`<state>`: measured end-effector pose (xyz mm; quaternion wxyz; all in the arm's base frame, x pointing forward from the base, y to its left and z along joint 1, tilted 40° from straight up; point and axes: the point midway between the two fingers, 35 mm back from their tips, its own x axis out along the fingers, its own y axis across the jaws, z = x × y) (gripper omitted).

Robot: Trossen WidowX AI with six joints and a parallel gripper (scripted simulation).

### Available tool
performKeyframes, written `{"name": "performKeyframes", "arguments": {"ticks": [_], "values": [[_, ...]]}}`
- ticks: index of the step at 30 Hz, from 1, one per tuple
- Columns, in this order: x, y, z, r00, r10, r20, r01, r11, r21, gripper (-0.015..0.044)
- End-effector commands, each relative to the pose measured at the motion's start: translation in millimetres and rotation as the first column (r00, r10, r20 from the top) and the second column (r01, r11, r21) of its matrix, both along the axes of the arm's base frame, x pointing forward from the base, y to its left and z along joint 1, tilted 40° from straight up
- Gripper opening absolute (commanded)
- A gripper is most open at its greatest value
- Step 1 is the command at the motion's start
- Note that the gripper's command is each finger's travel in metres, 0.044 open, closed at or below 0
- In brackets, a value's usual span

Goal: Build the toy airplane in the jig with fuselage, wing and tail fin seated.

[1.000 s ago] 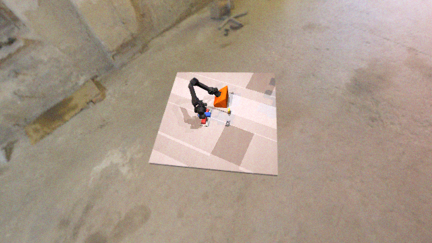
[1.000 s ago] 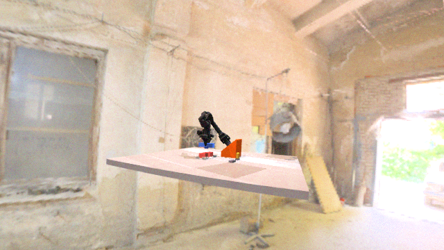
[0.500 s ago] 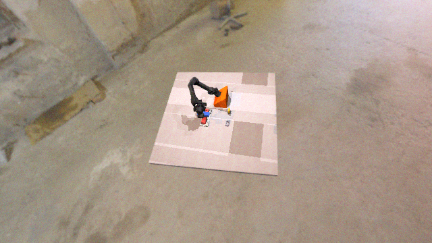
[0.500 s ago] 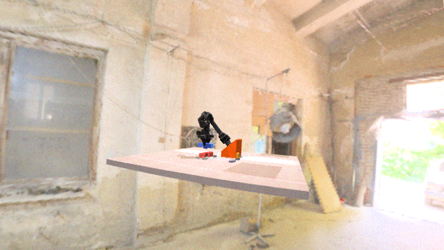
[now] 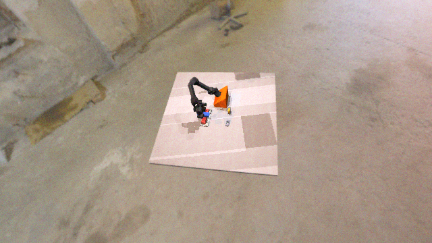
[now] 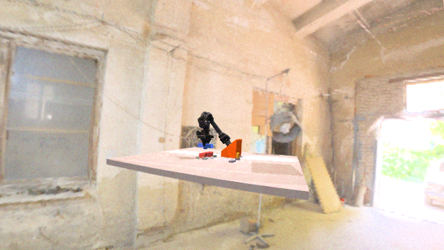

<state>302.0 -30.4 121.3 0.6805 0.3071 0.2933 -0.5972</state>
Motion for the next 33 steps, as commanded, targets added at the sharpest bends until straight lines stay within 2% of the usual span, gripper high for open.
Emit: {"name": "performKeyframes", "arguments": {"ticks": [1, 25, 30, 33], "values": [[0.1, -4.1, -4.6, 1.0, 0.001, -0.004, -0.001, 1.0, -0.004, 0.0196], [3.4, -24.6, -27.6, 1.0, 0.001, -0.004, -0.001, 1.0, -0.006, 0.0196], [3.8, -23.5, -25.9, 1.0, -0.002, 0.001, 0.002, 1.0, -0.002, 0.0163], [3.8, -23.5, -25.9, 1.0, -0.002, 0.001, 0.002, 1.0, -0.002, 0.0084]]}}
